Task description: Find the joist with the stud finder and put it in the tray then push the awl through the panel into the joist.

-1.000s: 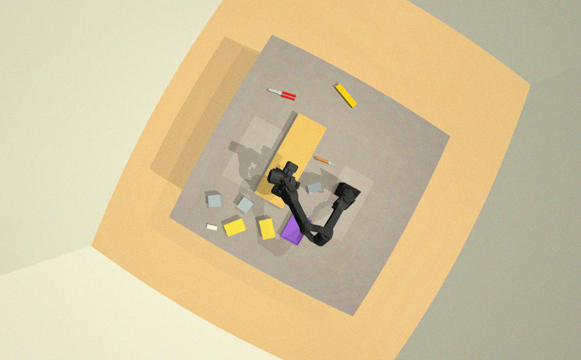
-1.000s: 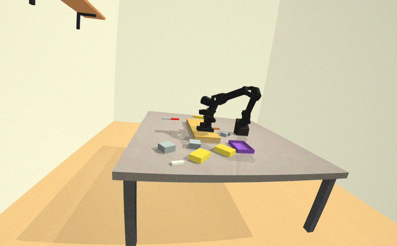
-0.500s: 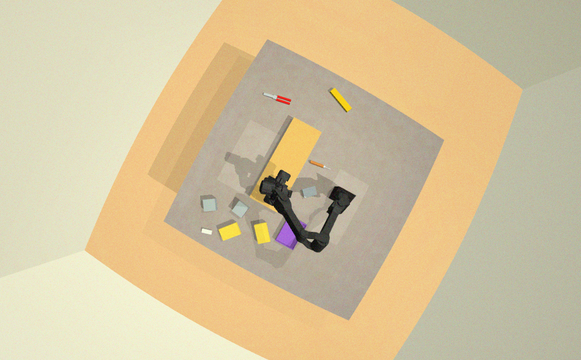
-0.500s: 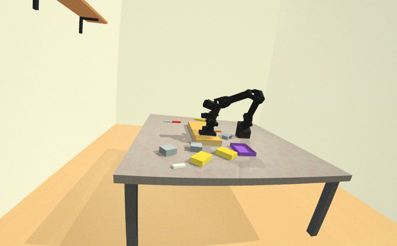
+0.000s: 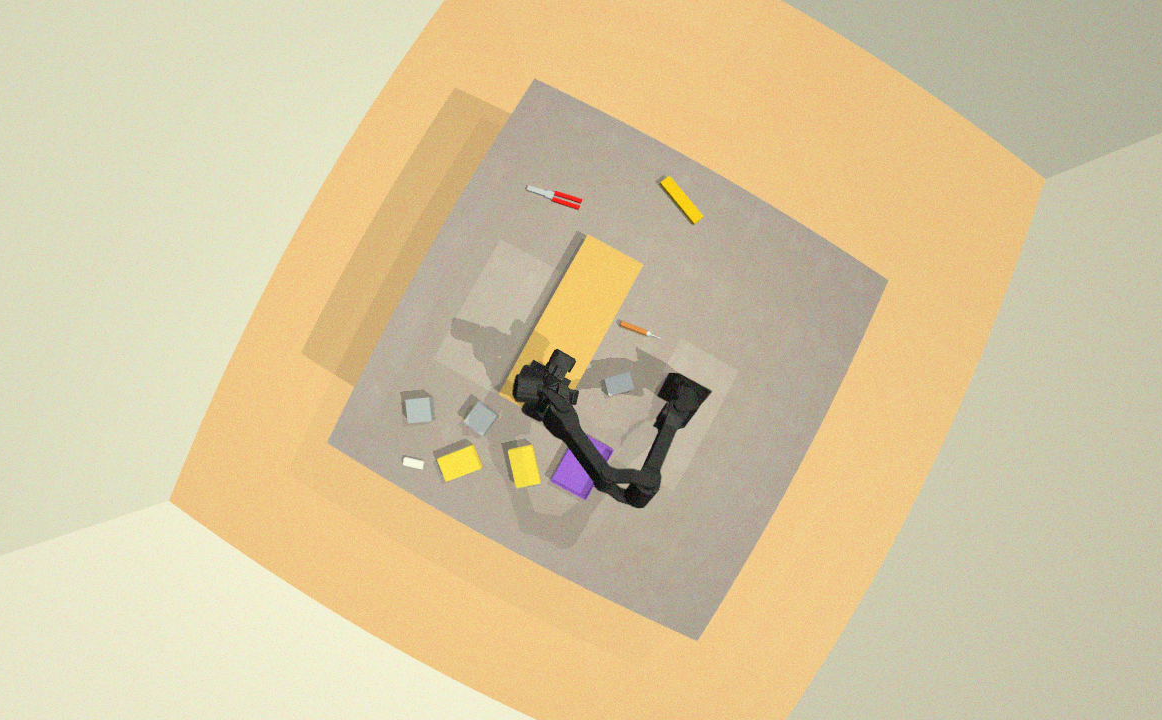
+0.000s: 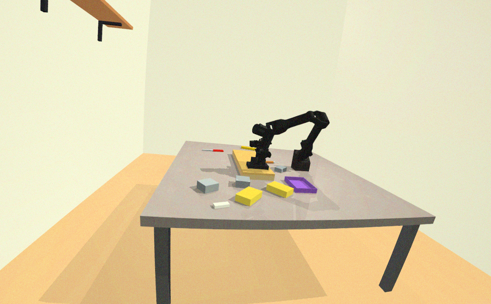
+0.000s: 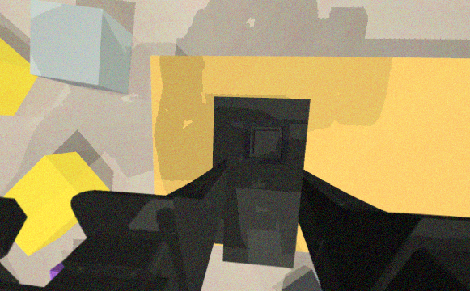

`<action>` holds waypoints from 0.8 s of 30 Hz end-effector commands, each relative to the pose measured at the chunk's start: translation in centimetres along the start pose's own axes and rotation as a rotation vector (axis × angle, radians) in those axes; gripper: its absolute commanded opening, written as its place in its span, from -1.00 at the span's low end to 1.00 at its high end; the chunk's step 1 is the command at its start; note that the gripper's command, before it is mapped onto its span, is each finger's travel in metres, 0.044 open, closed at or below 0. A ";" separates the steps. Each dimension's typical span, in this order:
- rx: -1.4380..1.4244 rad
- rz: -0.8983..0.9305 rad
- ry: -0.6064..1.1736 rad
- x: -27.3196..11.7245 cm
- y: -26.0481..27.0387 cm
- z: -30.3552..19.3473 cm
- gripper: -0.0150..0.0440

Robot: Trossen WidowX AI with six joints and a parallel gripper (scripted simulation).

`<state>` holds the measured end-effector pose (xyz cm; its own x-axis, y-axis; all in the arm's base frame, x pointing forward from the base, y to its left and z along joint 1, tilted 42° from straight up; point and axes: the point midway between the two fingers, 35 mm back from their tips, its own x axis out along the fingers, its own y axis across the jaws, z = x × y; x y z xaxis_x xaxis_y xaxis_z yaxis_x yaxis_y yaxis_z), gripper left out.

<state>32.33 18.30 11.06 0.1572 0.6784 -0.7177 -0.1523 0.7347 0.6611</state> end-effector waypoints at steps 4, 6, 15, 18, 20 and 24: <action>-0.009 0.016 0.005 0.1 2.0 -0.1 -0.49; -0.009 0.016 0.005 0.0 2.4 -0.1 -0.49; -0.009 0.017 0.005 0.0 3.7 -0.1 -0.49; -0.009 0.017 0.005 0.0 3.7 -0.1 -0.49; -0.004 0.009 0.000 0.0 3.2 0.0 -0.49; -0.004 0.009 0.000 0.0 3.2 0.0 -0.49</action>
<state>31.83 20.67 13.25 0.1557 0.6854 -0.7114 -0.1585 0.7282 0.6668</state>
